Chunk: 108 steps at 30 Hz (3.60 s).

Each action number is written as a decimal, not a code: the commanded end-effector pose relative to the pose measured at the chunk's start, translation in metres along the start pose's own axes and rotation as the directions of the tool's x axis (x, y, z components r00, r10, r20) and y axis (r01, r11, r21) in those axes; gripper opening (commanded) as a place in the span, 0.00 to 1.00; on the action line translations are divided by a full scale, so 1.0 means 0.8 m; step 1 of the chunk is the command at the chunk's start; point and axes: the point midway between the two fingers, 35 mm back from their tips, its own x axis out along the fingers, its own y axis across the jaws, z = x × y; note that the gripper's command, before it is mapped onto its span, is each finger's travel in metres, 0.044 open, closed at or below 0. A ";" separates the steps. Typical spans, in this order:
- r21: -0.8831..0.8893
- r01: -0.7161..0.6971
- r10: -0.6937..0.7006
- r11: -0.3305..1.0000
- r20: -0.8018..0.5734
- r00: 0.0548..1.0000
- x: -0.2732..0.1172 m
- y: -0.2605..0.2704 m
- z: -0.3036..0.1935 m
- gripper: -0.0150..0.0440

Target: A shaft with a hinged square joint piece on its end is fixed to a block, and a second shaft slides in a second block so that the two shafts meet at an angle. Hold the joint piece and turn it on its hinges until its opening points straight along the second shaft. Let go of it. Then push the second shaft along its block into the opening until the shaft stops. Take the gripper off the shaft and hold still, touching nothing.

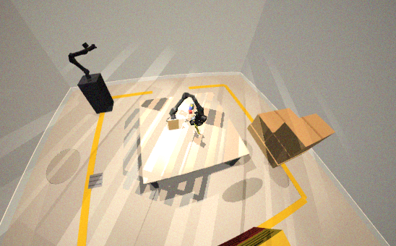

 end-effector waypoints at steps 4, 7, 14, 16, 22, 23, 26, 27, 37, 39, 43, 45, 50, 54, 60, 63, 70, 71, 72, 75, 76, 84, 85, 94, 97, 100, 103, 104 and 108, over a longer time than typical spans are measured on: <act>0.078 0.006 -0.006 0.997 -0.001 1.000 0.011 -0.010 0.016 0.25; 0.078 0.006 -0.006 0.997 -0.001 1.000 0.013 -0.010 0.016 0.25; 0.078 0.006 -0.006 0.997 -0.001 1.000 0.026 -0.009 0.017 0.25; 0.078 0.006 -0.006 0.997 -0.002 1.000 0.030 -0.009 0.017 0.25; 0.078 0.006 -0.006 0.997 -0.002 1.000 0.042 -0.009 0.017 0.25; 0.078 0.006 -0.006 0.997 -0.002 1.000 0.044 -0.009 0.017 0.25; 0.078 0.006 -0.006 0.997 -0.002 1.000 0.049 -0.009 0.017 0.25; 0.075 0.004 -0.004 0.997 0.002 1.000 0.049 -0.008 0.017 0.25; 0.078 0.006 -0.005 0.997 -0.002 1.000 0.047 -0.007 0.017 0.25; 0.078 0.006 -0.005 0.997 -0.002 1.000 0.048 -0.007 0.017 0.25; 0.078 0.006 -0.005 0.997 -0.002 1.000 0.048 -0.008 0.017 0.25; 0.078 0.006 -0.005 0.997 -0.002 1.000 0.048 -0.008 0.017 0.25; 0.078 0.006 -0.005 0.997 -0.002 1.000 0.048 -0.008 0.017 0.25; 0.078 0.006 -0.005 0.997 -0.002 1.000 0.048 -0.008 0.017 0.25; 0.078 0.006 -0.005 0.997 -0.002 1.000 0.048 -0.008 0.017 0.25; 0.078 0.006 -0.005 0.997 -0.002 1.000 0.048 -0.008 0.017 0.25; 0.078 0.006 -0.005 0.997 -0.002 1.000 0.048 -0.008 0.017 0.25; 0.078 0.006 -0.005 0.997 -0.002 1.000 0.048 -0.008 0.017 0.25; 0.078 0.006 -0.005 0.997 -0.002 1.000 0.048 -0.008 0.017 0.25; 0.078 0.006 -0.006 0.997 -0.002 1.000 0.048 -0.008 0.017 0.25; 0.078 0.006 -0.006 0.997 -0.002 1.000 0.048 -0.008 0.017 0.25; 0.078 0.006 -0.006 0.997 -0.002 1.000 0.048 -0.008 0.017 0.25; 0.078 0.006 -0.006 0.997 -0.002 1.000 0.048 -0.008 0.017 0.25; 0.078 0.006 -0.006 0.997 -0.002 1.000 0.048 -0.008 0.017 0.25; 0.078 0.006 -0.006 0.997 -0.002 1.000 0.048 -0.008 0.017 0.25; 0.078 0.006 -0.006 0.997 -0.002 1.000 0.048 -0.008 0.017 0.25; 0.078 0.006 -0.006 0.997 -0.002 1.000 0.048 -0.008 0.017 0.25; 0.078 0.006 -0.006 0.997 -0.002 1.000 0.048 -0.008 0.017 0.25; 0.078 0.006 -0.006 0.997 -0.002 1.000 0.048 -0.008 0.017 0.25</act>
